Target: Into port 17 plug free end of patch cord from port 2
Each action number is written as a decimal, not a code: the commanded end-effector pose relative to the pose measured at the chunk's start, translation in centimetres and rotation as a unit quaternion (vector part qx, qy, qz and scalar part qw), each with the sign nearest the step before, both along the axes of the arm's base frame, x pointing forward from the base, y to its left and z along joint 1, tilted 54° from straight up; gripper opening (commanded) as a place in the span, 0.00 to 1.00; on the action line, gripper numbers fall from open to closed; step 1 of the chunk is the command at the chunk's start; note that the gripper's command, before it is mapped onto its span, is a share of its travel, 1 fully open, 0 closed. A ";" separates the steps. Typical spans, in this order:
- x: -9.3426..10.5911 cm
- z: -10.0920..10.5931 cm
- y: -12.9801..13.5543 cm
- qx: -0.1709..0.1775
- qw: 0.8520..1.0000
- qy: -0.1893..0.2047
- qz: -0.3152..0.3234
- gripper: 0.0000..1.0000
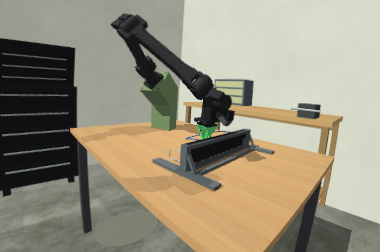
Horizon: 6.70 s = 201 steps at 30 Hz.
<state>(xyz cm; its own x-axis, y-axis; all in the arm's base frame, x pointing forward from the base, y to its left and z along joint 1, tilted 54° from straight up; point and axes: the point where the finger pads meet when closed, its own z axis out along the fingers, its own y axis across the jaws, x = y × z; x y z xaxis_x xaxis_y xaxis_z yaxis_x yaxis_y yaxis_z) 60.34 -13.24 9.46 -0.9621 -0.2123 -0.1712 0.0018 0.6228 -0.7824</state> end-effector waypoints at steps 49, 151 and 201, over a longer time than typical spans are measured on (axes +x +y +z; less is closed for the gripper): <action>-0.8 0.8 -0.8 0.000 1.000 0.000 0.000 0.00; -1.0 3.1 3.8 0.001 1.000 -0.014 0.014 0.36; -3.0 4.1 5.1 0.003 1.000 -0.004 -0.010 0.36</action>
